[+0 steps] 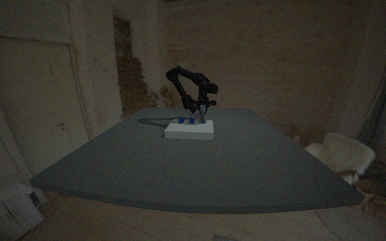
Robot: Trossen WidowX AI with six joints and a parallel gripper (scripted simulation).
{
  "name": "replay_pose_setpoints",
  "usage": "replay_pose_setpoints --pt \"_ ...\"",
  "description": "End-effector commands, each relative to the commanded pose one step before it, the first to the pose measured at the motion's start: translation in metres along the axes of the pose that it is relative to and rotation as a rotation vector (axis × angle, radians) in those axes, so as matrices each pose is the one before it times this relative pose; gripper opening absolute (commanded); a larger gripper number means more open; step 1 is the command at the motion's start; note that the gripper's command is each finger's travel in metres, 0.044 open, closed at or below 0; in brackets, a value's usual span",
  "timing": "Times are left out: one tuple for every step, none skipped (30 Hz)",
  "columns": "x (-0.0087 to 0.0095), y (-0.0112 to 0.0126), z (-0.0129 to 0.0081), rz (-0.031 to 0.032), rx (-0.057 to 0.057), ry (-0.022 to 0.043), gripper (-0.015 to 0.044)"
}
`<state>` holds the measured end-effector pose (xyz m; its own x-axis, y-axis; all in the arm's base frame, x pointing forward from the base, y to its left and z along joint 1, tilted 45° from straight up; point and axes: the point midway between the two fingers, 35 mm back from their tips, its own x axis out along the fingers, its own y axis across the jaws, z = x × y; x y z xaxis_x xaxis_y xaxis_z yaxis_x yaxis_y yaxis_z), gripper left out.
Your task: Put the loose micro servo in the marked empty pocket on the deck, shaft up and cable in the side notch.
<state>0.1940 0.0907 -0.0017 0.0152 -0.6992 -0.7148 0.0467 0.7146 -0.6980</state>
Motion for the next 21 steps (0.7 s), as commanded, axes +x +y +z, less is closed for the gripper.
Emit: replay_pose_setpoints --pt "0.00287 -0.00010 0.00052 -0.00148 -0.0033 -0.00433 0.0000" --pt "0.00096 -0.00001 0.00000 -0.00003 0.0000 -0.00002 0.0000" --pt "0.00093 -0.00001 0.00000 -0.00003 0.0000 -0.00002 0.0000" --pt "0.00101 -0.00001 0.00000 -0.00003 0.0000 -0.00002 0.0000" --pt "0.00098 -0.00001 0.00000 -0.00003 0.0000 -0.00002 0.0000" --pt "0.00103 -0.00001 0.00000 -0.00003 0.0000 -0.00002 0.0000" --pt "0.00099 -0.00001 0.00000 -0.00003 0.0000 -0.00002 0.0000" --pt "0.00103 -0.00001 0.00000 -0.00003 0.0000 -0.00002 0.0000" --pt "0.00098 -0.00001 0.00000 -0.00003 0.0000 -0.00002 0.0000" --pt "0.00103 -0.00001 0.00000 -0.00003 0.0000 -0.00002 0.0000" --pt "0.00098 -0.00001 0.00000 -0.00003 0.0000 -0.00002 0.0000" --pt "0.00103 -0.00001 0.00000 -0.00003 0.0000 -0.00002 0.0000" --pt "0.00098 -0.00001 0.00000 -0.00003 0.0000 -0.00002 0.0000" --pt "0.00103 -0.00001 0.00000 -0.00003 0.0000 -0.00002 0.0000" --pt "0.00098 -0.00001 0.00000 -0.00003 0.0000 -0.00002 0.0000" --pt "0.00103 -0.00001 0.00000 -0.00003 0.0000 -0.00002 0.0000" --pt "0.00069 -0.00001 0.00000 -0.00002 0.0000 -0.00001 0.0000" --pt "0.00058 0.00000 0.00000 -0.00002 0.0000 -0.00001 0.0000" --pt "0.00075 -0.00001 0.00000 -0.00002 0.0000 -0.00001 0.0000" --pt "0.00088 -0.00001 0.00000 -0.00003 0.0000 -0.00001 0.0000" --pt "0.00103 -0.00001 0.00000 -0.00003 0.0000 -0.00002 0.0000"
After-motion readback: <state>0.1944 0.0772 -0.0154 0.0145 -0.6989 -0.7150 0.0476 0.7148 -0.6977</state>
